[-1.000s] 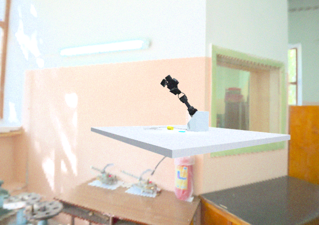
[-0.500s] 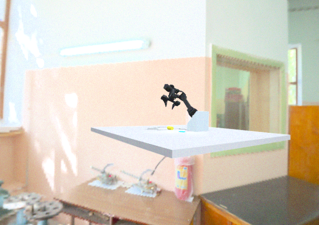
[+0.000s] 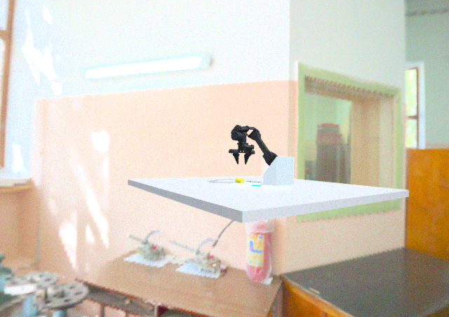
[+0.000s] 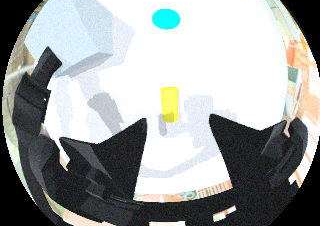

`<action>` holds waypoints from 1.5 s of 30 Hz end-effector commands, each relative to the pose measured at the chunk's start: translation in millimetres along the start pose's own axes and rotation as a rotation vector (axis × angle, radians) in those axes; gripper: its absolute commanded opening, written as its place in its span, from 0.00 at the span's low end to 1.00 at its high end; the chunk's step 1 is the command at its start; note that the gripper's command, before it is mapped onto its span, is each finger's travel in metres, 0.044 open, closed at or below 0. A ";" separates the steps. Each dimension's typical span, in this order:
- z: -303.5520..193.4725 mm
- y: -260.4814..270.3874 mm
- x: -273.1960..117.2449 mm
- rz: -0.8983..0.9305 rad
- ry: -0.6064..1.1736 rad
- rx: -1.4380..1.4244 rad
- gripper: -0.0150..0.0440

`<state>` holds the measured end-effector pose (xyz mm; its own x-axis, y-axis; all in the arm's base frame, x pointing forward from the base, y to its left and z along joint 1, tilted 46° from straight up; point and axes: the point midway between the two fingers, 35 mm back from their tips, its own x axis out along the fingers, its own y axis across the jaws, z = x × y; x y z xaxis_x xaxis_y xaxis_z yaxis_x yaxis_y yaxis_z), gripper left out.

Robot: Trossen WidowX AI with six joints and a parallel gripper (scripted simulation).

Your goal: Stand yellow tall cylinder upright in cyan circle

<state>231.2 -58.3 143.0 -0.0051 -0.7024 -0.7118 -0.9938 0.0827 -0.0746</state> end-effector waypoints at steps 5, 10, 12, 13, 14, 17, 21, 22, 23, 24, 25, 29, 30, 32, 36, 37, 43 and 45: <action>0.8 -2.6 46.0 0.014 0.005 -0.008 0.78; -4.0 2.5 104.5 0.013 0.018 -0.007 0.78; -5.2 4.3 111.9 0.013 0.022 -0.007 0.78; -5.2 4.3 111.9 0.013 0.022 -0.007 0.78; -5.2 4.3 111.9 0.013 0.022 -0.007 0.78; -5.2 4.3 111.9 0.013 0.022 -0.007 0.69; -5.2 4.3 111.9 0.013 0.022 -0.007 0.51; -5.2 4.3 111.9 0.013 0.022 -0.007 0.47; -5.2 4.3 111.9 0.013 0.022 -0.007 0.43; -5.2 4.3 111.9 0.013 0.022 -0.007 0.43; -5.2 4.3 111.9 0.013 0.022 -0.007 0.43; -4.5 3.3 107.7 0.013 0.020 -0.007 0.43; -4.0 2.6 104.9 0.013 0.018 -0.007 0.43; -3.1 1.3 99.1 0.013 0.015 -0.007 0.43; -1.6 -0.7 87.4 0.013 0.010 -0.007 0.43; -1.3 -1.1 84.4 0.013 0.009 -0.007 0.43; 0.2 -2.6 66.2 0.013 0.005 -0.008 0.43; 0.5 -2.8 60.1 0.014 0.005 -0.008 0.43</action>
<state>232.3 -107.3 93.6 -0.0223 -0.7081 -0.7058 -0.9950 0.0848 -0.0536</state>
